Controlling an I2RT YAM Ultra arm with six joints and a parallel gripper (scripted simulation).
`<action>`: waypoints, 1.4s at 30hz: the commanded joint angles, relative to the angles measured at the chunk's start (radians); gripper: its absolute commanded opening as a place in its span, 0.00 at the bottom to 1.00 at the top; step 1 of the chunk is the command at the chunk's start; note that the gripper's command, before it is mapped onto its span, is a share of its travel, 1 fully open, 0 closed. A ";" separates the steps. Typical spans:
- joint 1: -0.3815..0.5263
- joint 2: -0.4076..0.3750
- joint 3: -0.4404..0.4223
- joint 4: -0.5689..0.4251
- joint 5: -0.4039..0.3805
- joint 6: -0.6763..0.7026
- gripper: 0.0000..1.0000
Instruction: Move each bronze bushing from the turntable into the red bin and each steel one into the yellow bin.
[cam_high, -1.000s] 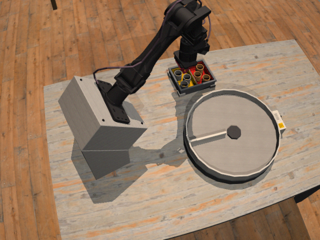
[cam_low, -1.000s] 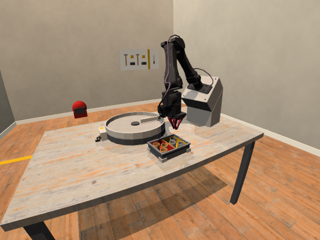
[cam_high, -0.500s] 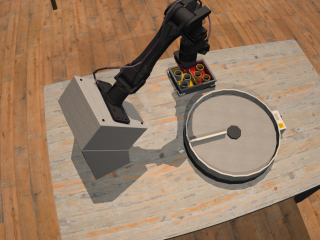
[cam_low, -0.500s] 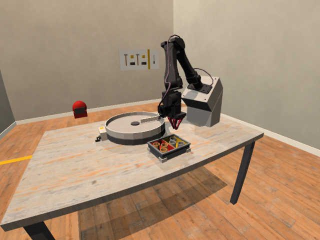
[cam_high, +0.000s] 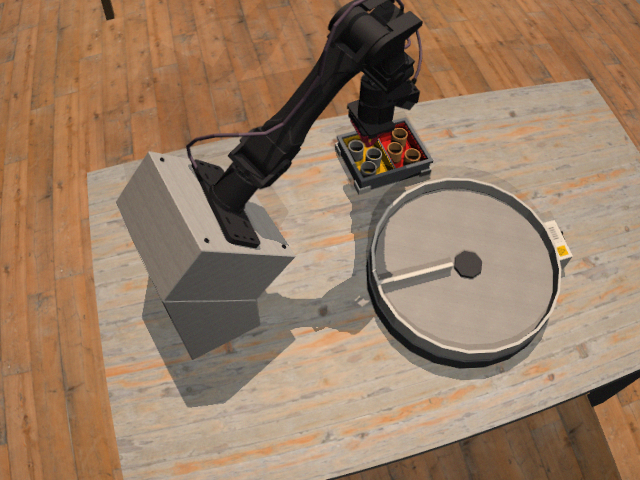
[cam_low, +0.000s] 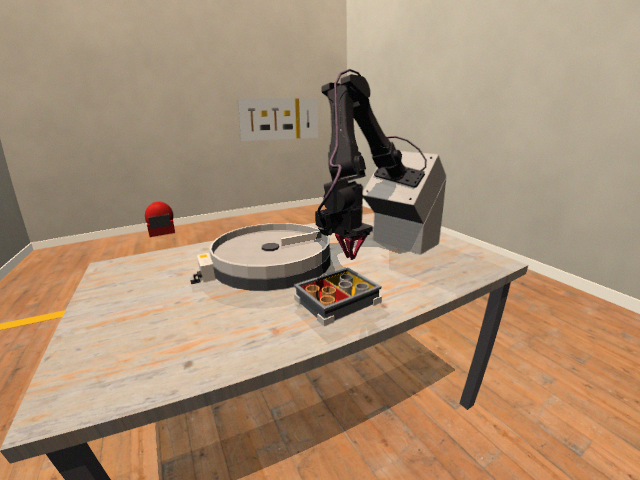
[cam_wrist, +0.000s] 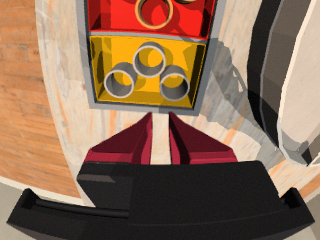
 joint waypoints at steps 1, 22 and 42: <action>0.016 -0.029 -0.007 -0.002 0.013 0.005 0.15; 0.031 -0.086 0.024 -0.071 0.022 0.020 1.00; 0.135 -0.294 0.118 -0.398 0.094 0.101 1.00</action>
